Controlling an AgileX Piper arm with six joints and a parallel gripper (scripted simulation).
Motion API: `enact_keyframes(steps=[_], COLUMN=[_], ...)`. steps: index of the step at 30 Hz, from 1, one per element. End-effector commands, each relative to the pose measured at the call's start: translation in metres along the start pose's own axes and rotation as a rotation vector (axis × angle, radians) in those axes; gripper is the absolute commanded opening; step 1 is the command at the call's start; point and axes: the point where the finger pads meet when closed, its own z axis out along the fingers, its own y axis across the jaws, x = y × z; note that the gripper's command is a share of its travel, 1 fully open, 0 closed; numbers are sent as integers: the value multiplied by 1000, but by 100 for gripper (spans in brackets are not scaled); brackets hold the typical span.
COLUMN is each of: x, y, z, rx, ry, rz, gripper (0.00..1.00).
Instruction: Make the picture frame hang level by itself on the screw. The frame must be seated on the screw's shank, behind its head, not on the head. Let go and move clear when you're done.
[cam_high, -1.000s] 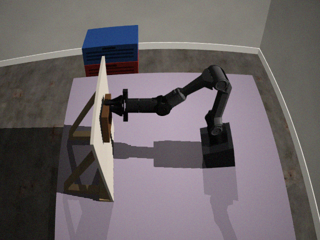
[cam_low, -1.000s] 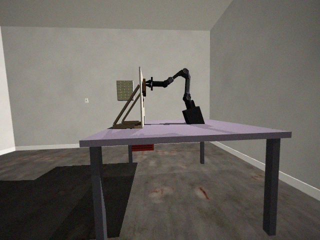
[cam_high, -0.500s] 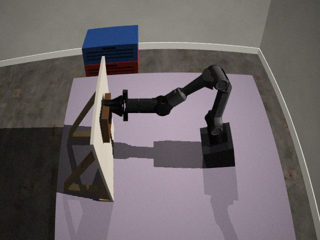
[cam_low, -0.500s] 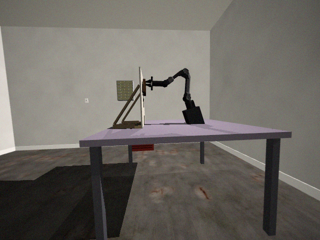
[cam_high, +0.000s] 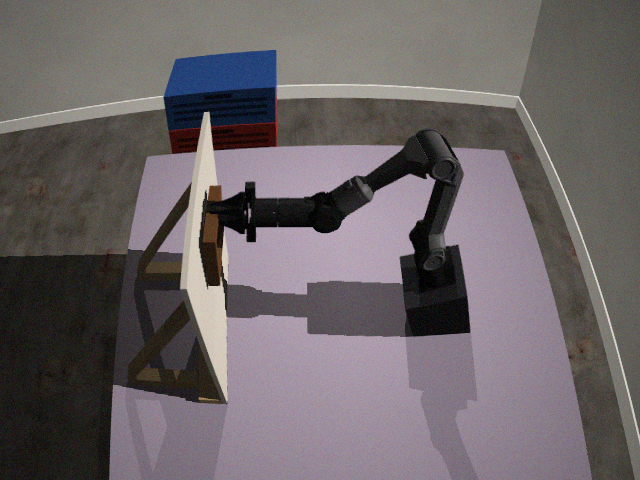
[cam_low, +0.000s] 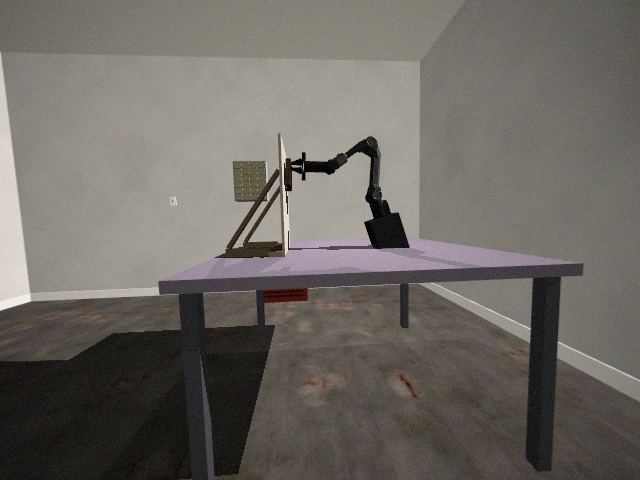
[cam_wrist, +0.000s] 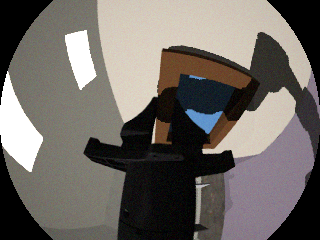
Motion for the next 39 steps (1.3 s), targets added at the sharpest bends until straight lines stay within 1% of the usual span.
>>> enact_keyframes(steps=[1,19,39], x=[1,5,6], y=[6,6,5], z=[0,0,0], rx=[-16,-15,-14], ry=[1,3,5], rz=[-6,-70,-97], gripper=[0,0,0])
